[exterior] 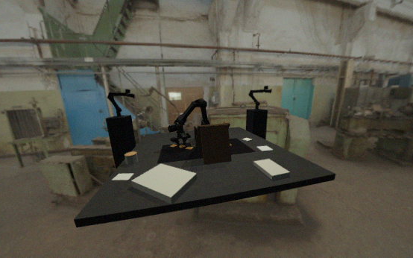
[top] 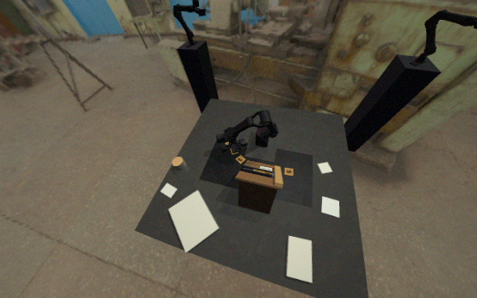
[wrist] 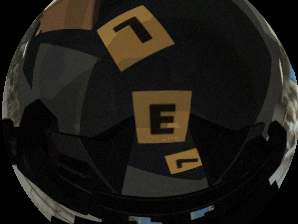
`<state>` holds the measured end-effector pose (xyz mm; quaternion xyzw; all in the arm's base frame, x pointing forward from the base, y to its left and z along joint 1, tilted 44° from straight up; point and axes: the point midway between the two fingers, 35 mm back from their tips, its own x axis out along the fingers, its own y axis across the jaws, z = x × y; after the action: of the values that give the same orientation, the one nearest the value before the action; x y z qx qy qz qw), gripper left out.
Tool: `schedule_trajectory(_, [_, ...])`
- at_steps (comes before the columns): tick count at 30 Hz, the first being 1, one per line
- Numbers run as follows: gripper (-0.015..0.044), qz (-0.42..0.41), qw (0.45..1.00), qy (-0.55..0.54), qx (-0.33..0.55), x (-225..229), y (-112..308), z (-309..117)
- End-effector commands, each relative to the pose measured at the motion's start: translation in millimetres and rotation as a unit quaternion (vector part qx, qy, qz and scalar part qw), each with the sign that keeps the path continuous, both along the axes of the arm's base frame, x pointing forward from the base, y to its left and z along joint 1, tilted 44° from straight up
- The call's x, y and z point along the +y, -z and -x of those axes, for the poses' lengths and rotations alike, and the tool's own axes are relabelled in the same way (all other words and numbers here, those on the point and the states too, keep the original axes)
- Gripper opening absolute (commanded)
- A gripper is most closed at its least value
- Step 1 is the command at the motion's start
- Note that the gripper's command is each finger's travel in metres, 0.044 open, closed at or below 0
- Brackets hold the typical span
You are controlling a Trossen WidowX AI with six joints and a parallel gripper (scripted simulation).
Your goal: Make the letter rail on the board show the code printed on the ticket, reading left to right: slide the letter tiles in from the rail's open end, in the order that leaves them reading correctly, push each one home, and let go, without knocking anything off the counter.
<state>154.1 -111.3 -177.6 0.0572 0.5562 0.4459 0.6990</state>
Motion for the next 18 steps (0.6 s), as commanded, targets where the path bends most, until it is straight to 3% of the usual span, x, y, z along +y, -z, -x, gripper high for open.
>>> schedule_trajectory(1, [0.0, 0.002, 1.0, -0.001, -0.002, -2.4, -2.4, -0.1])
schedule_trajectory(18, [0.0, 0.003, 1.0, -0.001, -0.002, -4.9, -6.3, 1.2])
